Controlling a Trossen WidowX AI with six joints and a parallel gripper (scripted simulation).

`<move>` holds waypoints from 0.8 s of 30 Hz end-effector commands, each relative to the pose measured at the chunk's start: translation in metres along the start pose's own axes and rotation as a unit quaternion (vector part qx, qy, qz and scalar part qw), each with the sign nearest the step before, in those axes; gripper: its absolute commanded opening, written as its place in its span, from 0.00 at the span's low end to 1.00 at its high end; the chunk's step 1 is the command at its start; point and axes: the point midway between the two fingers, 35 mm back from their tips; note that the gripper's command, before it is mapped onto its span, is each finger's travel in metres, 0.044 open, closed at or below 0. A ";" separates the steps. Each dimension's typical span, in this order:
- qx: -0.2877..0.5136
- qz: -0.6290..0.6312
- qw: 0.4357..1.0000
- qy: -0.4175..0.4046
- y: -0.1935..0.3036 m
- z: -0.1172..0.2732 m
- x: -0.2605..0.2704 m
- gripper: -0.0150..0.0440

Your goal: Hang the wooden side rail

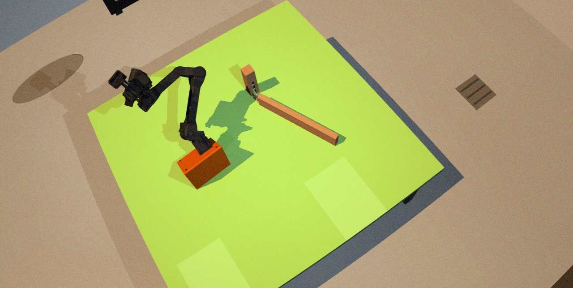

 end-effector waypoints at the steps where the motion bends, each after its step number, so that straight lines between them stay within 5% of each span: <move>1: -0.003 -0.001 1.000 0.000 0.000 -0.001 0.000 0.98; 24: -0.334 0.053 0.934 -0.115 -0.092 -0.097 0.132 1.00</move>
Point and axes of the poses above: the point midway between the two fingers, 35 mm back from their tips, its own z axis back along the fingers, its own x axis across the jaws, y = z × x, and after that the axes turned 6 degrees about -z, right-handed
